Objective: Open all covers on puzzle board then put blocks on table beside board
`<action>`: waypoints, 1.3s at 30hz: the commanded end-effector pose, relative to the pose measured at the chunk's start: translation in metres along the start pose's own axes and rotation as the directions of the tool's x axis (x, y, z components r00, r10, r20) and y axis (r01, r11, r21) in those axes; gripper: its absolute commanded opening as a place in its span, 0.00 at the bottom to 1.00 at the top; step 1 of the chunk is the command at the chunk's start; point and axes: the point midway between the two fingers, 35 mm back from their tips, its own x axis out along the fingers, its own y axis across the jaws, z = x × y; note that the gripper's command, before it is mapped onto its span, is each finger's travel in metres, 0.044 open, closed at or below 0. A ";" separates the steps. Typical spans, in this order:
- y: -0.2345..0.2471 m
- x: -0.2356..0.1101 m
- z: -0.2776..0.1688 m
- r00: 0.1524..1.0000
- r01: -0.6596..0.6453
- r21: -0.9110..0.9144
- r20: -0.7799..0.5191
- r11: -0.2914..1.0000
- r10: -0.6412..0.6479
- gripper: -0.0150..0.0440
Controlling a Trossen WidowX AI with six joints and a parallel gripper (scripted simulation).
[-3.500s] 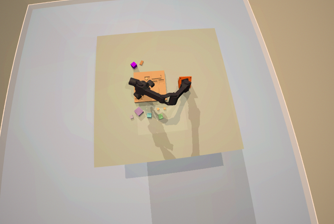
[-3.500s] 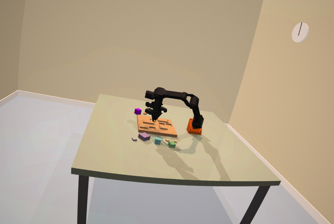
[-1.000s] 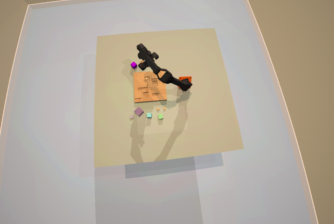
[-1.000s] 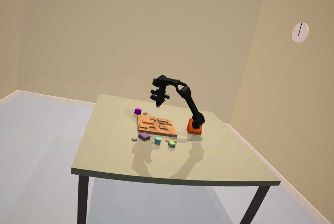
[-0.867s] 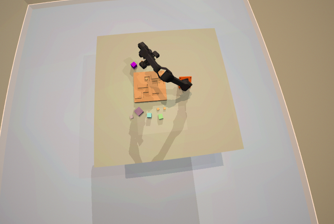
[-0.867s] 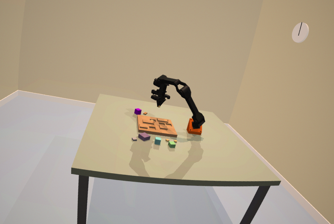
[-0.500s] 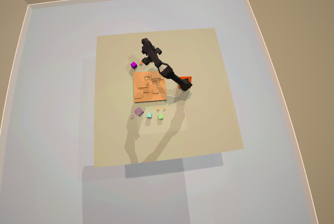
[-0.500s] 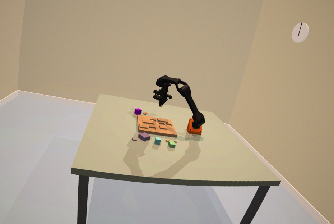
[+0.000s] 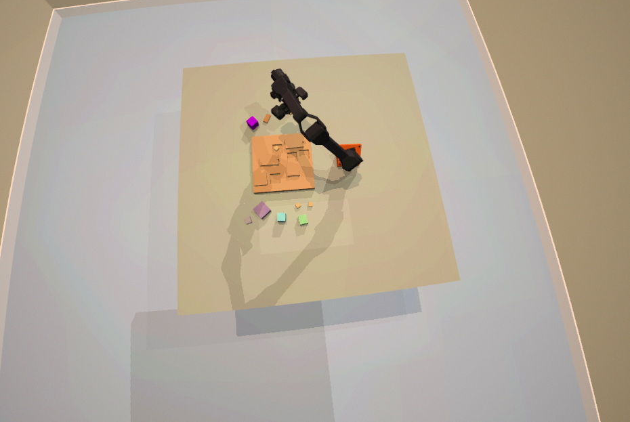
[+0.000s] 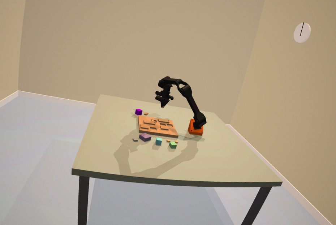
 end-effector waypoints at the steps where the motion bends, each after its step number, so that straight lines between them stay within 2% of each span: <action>1: 0.000 0.007 0.000 1.000 -0.002 0.005 -0.005 1.000 0.002 0.39; 39: 0.001 0.070 0.001 1.000 -0.004 0.004 -0.005 1.000 0.004 0.39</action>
